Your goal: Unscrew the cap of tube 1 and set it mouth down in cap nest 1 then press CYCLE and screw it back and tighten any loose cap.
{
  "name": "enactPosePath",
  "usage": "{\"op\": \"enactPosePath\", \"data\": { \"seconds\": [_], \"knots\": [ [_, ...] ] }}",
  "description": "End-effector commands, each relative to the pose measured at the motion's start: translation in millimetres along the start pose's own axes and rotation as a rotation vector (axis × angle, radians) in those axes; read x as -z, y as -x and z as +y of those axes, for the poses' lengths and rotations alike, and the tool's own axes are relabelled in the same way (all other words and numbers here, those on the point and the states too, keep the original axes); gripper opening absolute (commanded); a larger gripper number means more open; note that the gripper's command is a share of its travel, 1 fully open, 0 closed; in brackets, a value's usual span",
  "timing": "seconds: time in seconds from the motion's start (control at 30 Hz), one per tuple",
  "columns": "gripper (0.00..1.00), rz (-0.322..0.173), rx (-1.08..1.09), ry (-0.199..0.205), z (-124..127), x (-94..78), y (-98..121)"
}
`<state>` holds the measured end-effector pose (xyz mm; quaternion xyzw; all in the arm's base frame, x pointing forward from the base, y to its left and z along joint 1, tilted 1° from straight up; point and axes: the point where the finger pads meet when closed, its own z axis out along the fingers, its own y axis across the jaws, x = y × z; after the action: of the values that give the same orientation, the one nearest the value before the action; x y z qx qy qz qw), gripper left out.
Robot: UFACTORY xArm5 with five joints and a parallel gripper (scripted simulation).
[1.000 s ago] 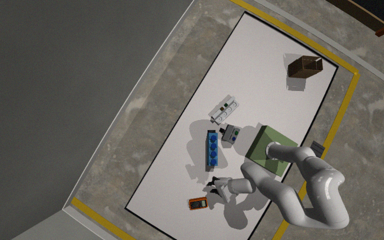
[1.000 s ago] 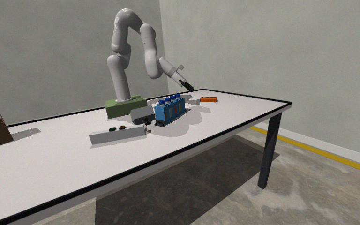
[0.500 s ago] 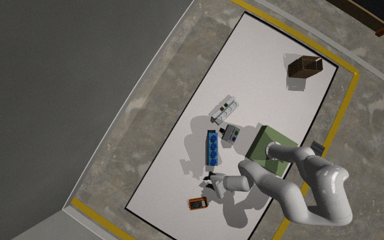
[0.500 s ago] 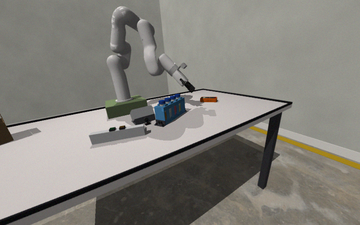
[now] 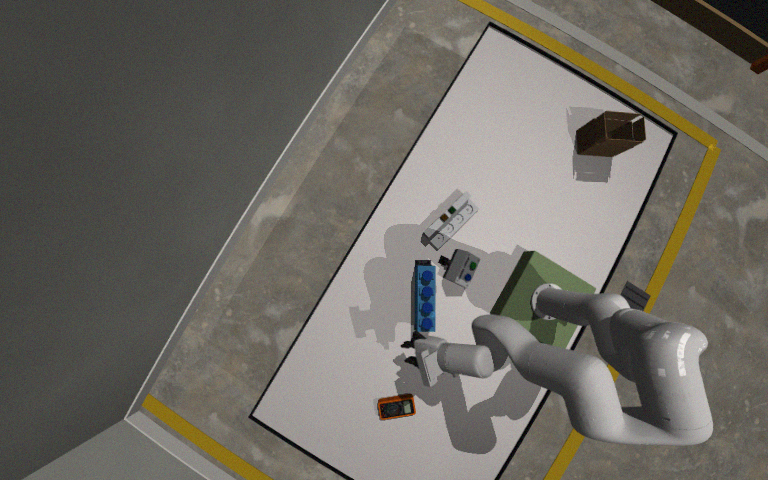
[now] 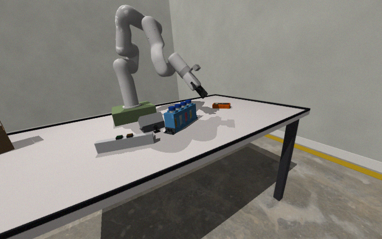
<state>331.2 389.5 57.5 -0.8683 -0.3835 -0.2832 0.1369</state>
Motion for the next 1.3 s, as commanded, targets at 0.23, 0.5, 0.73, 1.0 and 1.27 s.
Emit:
{"op": "enactPosePath", "data": {
  "seconds": [0.23,0.5,0.73,1.0,1.27],
  "knots": [
    [0.46,-0.046,-0.052,0.048,41,6.8,-10],
    [0.46,-0.080,-0.089,0.074,65,13.2,-13],
    [0.46,-0.114,-0.128,0.098,88,21.2,-15],
    [0.46,-0.167,-0.191,0.134,116,33.2,-16],
    [0.46,-0.215,-0.250,0.163,143,47.4,-15]
  ]
}}
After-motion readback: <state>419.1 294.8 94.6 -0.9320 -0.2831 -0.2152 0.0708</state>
